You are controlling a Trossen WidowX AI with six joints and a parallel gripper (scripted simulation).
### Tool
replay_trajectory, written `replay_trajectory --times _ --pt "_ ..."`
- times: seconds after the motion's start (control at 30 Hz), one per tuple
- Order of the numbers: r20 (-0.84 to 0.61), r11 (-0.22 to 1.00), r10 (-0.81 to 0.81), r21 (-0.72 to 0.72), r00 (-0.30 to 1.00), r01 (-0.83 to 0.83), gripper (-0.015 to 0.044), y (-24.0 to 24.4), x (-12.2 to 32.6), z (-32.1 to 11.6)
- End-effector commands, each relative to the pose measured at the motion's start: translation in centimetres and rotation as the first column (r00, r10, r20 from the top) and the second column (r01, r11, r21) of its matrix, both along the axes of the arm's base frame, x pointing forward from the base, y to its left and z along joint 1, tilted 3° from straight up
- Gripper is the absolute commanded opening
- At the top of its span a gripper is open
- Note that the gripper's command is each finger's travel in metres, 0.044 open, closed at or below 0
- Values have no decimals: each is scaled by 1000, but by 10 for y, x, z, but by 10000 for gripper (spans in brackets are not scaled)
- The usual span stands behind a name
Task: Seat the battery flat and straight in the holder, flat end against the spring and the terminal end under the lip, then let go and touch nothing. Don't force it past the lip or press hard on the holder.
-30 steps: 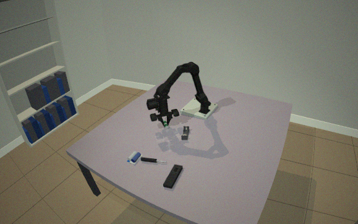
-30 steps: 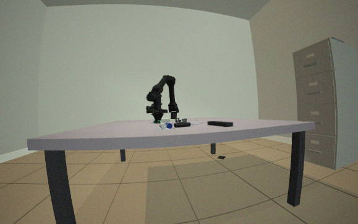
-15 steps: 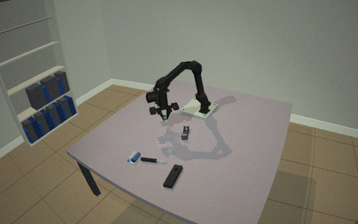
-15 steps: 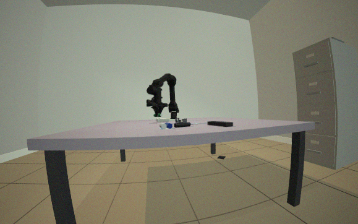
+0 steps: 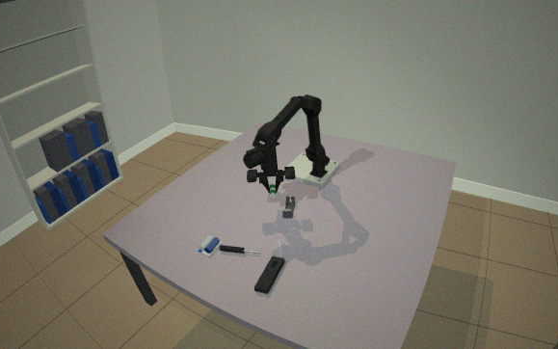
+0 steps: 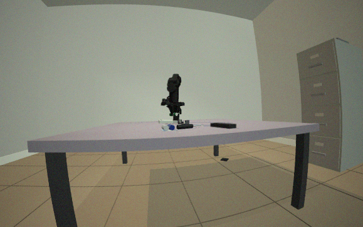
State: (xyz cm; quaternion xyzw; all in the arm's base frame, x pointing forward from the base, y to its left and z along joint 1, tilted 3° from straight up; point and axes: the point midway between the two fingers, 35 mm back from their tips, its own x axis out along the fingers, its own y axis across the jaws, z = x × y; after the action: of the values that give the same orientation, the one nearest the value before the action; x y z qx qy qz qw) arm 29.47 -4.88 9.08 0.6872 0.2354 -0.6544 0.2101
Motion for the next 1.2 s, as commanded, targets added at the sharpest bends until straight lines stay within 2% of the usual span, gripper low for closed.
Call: replay_trajectory --times 0.0,0.23,0.43,0.9,1.17 --pt "1 998 -67 8 998 67 83 26 1 7" --pt "-4 983 -182 16 983 182 83 72 -5 16" --pt "-13 983 -185 9 983 185 83 73 -6 14" --pt "-202 979 -183 -121 962 161 83 71 -10 -22" --pt "-241 977 -186 -144 953 154 83 71 -10 -26"
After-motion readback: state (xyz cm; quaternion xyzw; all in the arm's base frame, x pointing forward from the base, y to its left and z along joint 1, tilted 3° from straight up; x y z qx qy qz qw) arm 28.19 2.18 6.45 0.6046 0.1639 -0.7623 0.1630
